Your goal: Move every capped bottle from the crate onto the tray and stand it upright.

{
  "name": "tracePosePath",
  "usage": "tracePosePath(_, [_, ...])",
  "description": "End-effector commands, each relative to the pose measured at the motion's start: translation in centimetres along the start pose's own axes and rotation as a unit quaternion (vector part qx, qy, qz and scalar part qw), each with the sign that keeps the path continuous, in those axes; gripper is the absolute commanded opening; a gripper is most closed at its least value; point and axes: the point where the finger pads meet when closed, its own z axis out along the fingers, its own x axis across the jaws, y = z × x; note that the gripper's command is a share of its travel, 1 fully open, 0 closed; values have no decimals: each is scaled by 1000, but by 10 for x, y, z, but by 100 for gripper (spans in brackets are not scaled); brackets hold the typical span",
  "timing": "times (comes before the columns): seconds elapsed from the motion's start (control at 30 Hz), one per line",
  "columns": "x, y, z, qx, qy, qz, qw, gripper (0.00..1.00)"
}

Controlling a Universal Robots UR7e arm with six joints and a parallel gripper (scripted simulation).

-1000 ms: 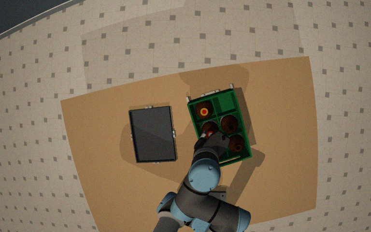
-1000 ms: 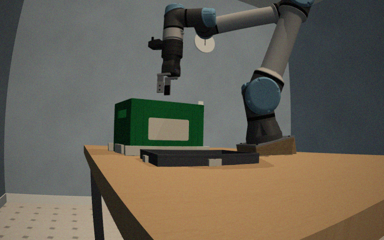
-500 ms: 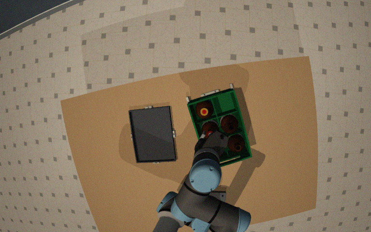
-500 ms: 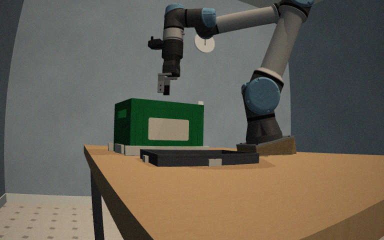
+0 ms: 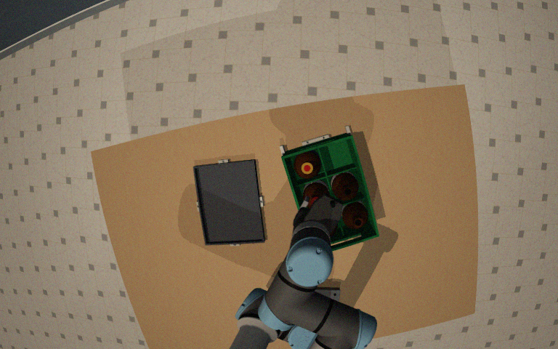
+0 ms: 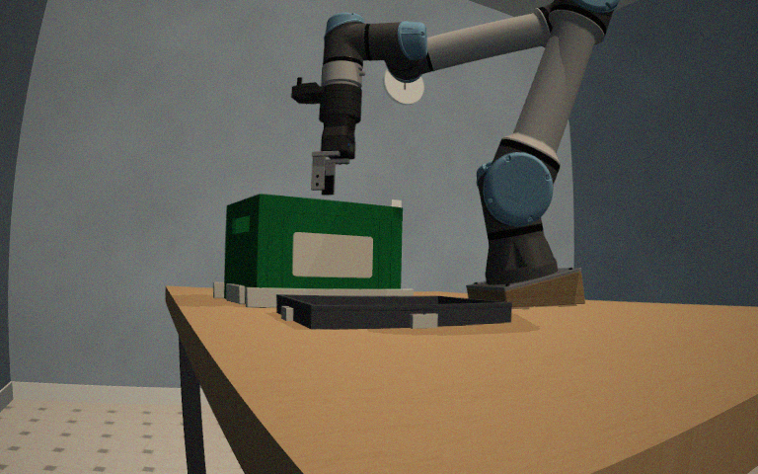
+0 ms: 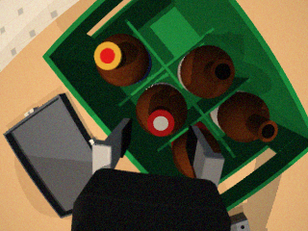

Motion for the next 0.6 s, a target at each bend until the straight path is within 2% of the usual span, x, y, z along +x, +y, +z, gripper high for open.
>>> tracePosePath(0.0, [0, 0, 7, 1, 0, -1, 1000, 100])
tracePosePath(0.13, [0, 0, 15, 1, 0, -3, 1000, 100])
tracePosePath(0.57, [0, 0, 16, 1, 0, -3, 1000, 100])
